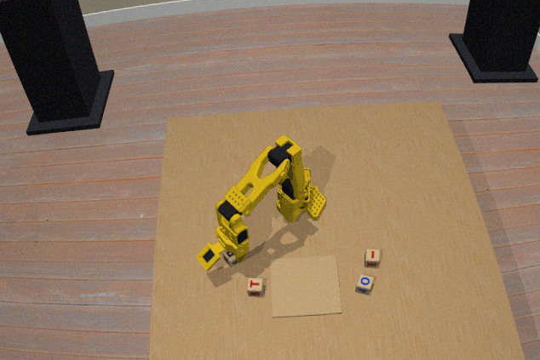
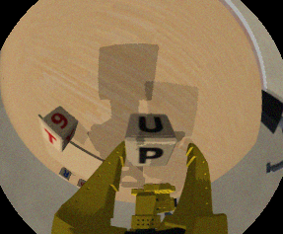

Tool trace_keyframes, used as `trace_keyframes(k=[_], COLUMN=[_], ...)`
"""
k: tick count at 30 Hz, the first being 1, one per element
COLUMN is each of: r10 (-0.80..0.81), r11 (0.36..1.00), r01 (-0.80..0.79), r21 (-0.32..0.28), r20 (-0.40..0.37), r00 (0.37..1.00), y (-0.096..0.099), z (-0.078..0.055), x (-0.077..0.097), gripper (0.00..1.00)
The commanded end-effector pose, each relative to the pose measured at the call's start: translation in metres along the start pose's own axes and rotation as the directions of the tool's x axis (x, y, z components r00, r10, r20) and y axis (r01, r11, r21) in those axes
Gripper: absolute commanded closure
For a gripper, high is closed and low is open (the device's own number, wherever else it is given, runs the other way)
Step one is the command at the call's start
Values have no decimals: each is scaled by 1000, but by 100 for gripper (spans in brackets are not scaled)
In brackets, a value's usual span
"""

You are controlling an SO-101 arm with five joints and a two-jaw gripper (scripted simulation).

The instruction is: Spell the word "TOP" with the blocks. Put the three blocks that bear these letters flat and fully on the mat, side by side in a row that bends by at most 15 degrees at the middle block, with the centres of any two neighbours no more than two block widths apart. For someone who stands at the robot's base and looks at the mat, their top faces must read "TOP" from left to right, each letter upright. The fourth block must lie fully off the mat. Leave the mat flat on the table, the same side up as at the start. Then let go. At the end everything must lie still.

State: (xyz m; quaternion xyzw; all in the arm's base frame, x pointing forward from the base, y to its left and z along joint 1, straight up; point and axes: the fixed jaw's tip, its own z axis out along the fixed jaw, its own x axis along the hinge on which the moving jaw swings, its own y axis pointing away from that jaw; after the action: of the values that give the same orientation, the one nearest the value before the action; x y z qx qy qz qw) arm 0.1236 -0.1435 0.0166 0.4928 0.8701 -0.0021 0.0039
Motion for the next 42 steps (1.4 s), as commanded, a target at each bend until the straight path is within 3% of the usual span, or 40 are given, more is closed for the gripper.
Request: trace_keyframes(k=[1,13,32,42], r10=[11,11,11,11], r11=[1000,1000,1000,1000], r01=[-10,-10,-10,-10], r21=[-13,-13,-13,-13], r20=[89,89,89,89], r00=[996,996,996,996], y=[1,1,0,0], z=[-13,-16,-68,-73], x=[-14,-14,-10,-9], gripper=[65,64,64,64])
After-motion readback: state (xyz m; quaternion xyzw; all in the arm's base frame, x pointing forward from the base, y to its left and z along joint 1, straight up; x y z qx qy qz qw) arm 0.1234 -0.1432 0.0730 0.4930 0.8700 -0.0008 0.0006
